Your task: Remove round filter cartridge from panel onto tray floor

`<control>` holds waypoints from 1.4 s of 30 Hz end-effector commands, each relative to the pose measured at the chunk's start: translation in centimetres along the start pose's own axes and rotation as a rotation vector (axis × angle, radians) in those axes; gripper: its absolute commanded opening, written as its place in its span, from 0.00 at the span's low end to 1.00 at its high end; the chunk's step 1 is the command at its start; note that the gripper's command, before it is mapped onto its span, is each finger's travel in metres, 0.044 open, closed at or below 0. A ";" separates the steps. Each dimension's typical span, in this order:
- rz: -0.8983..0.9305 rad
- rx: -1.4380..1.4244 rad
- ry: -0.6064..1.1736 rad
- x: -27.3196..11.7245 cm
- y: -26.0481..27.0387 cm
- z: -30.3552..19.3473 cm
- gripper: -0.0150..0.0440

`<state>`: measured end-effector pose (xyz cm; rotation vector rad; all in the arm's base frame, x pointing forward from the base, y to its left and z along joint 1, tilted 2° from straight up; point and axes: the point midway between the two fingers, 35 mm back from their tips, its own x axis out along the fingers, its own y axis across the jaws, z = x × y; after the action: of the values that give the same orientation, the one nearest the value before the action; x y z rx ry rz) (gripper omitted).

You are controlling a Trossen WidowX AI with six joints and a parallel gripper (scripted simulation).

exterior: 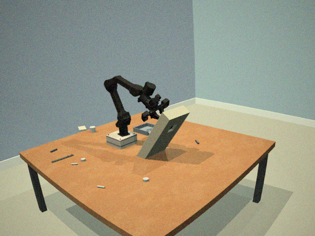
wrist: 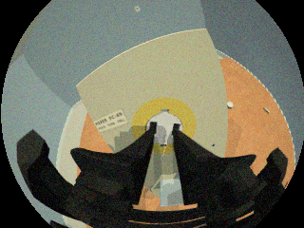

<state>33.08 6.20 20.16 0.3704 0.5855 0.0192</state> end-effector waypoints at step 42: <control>-0.002 -0.005 0.010 0.5 -0.1 -0.3 0.44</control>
<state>33.24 6.22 19.82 0.3694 0.5911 0.0177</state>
